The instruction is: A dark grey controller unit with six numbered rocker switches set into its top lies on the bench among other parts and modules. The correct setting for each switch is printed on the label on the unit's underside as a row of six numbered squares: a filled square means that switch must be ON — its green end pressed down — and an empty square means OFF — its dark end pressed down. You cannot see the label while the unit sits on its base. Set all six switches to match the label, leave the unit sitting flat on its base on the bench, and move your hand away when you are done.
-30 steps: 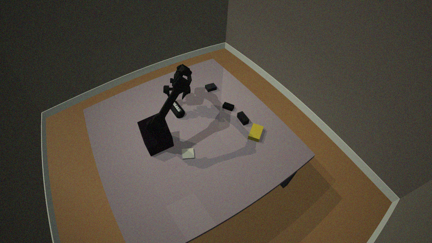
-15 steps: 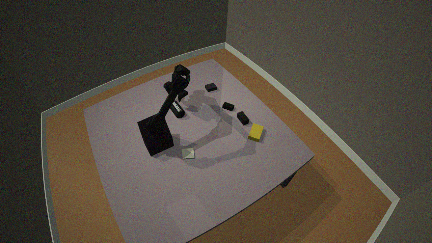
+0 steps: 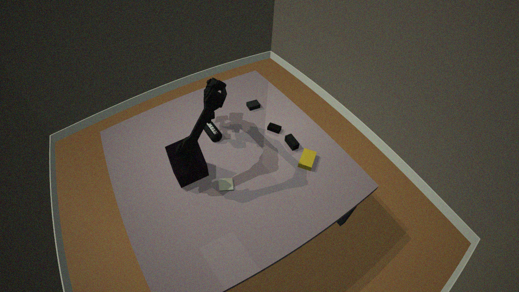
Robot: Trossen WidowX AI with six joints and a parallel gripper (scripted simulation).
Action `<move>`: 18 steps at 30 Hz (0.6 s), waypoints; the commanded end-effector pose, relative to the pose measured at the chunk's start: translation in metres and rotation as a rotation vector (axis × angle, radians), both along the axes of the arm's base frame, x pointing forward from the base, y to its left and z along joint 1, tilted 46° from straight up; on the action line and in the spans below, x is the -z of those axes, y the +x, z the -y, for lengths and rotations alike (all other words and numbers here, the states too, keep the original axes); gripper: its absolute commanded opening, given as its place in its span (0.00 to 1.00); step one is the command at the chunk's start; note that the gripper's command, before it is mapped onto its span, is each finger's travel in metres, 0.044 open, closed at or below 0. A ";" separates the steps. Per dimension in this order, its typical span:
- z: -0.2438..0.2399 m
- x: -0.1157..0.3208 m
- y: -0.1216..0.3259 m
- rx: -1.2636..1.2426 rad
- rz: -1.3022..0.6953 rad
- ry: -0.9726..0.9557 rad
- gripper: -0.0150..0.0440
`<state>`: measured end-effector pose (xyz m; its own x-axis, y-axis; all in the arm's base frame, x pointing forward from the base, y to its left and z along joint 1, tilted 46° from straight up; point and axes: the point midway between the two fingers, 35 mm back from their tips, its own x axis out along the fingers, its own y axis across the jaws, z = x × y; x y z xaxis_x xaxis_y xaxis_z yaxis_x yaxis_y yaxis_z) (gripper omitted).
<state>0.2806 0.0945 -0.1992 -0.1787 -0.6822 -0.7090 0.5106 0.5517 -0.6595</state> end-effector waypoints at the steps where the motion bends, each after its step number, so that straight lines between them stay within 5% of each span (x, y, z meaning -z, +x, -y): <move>1: -0.005 0.004 -0.009 0.542 0.612 -0.130 1.00; 7: -0.006 0.006 -0.011 0.742 0.820 -0.162 1.00; 18: -0.006 0.006 -0.011 0.749 0.828 -0.163 1.00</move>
